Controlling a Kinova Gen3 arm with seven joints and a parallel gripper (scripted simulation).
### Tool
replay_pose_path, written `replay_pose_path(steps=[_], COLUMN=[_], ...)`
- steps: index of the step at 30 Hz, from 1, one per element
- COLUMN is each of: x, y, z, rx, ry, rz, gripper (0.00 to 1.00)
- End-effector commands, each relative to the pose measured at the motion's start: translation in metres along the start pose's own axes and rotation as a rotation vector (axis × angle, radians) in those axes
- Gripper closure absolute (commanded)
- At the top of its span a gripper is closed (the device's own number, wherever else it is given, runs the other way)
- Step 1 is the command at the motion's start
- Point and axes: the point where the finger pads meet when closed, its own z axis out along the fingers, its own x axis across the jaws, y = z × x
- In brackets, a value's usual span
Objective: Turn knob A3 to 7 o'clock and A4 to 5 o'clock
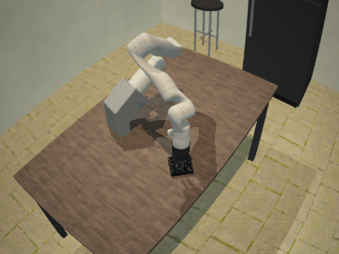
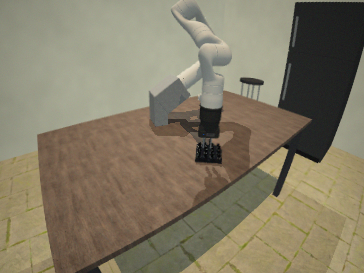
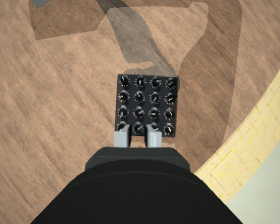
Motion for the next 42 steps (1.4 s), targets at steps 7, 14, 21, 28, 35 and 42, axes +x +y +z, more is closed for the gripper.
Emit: replay_pose_path(steps=[7, 14, 21, 28, 35, 42], x=[0.0, 0.0003, 0.0014, 0.0033, 0.0049, 0.0071], y=[0.0008, 0.0005, -0.0005, -0.0019, -0.003, -0.0039], z=[-0.0012, -0.0015, -0.0024, -0.0041, -0.0057, -0.0085], rx=[-0.002, -0.003, -0.003, -0.003, -0.003, -0.003], ry=[0.0, 0.0, 0.0, 0.0, 0.0, 0.0], rz=[0.003, 0.023, 0.096, 0.234, 0.37, 0.601], gripper=[0.54, 0.54, 0.54, 0.54, 0.54, 0.54])
